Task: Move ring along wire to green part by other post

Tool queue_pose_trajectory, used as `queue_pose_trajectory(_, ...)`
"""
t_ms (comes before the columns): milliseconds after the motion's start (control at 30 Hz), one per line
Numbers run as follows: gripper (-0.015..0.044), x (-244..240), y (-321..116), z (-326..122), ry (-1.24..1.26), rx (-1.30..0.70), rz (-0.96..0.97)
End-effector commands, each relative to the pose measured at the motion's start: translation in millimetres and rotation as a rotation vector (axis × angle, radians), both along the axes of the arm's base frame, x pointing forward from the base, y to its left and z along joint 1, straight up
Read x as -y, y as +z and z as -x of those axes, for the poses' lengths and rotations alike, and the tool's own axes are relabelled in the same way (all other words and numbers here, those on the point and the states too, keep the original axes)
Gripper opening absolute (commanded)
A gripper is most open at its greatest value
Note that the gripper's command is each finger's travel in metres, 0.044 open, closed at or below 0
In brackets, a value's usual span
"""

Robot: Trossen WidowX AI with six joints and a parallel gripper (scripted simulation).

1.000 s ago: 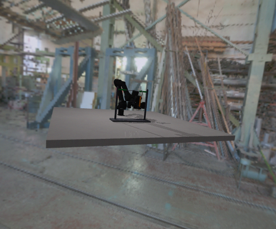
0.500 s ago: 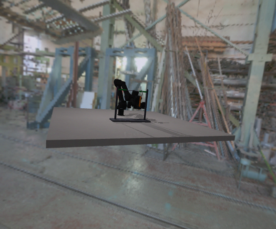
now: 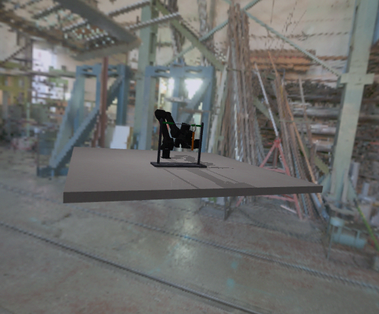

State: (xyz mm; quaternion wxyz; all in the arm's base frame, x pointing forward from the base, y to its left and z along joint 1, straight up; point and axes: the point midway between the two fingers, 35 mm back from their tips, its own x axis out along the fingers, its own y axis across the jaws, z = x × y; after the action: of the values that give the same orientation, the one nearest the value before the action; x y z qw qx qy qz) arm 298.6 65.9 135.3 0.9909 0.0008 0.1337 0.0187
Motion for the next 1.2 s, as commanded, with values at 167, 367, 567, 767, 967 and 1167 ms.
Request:
queue_pose_trajectory(167, 0.016, 0, 4, 17, -0.003, -0.004, -0.002)
queue_pose_trajectory(367, 0.016, 1, 6, 27, -0.003, -0.005, -0.003)
queue_pose_trajectory(567, 0.016, 2, 8, 38, -0.004, -0.005, -0.003)
queue_pose_trajectory(767, 0.016, 3, 8, 42, -0.005, -0.006, -0.003)
queue_pose_trajectory(967, 0.016, 3, 8, 42, -0.005, -0.006, -0.003)
queue_pose_trajectory(1167, 0.016, 3, 8, 42, -0.005, -0.006, -0.003)
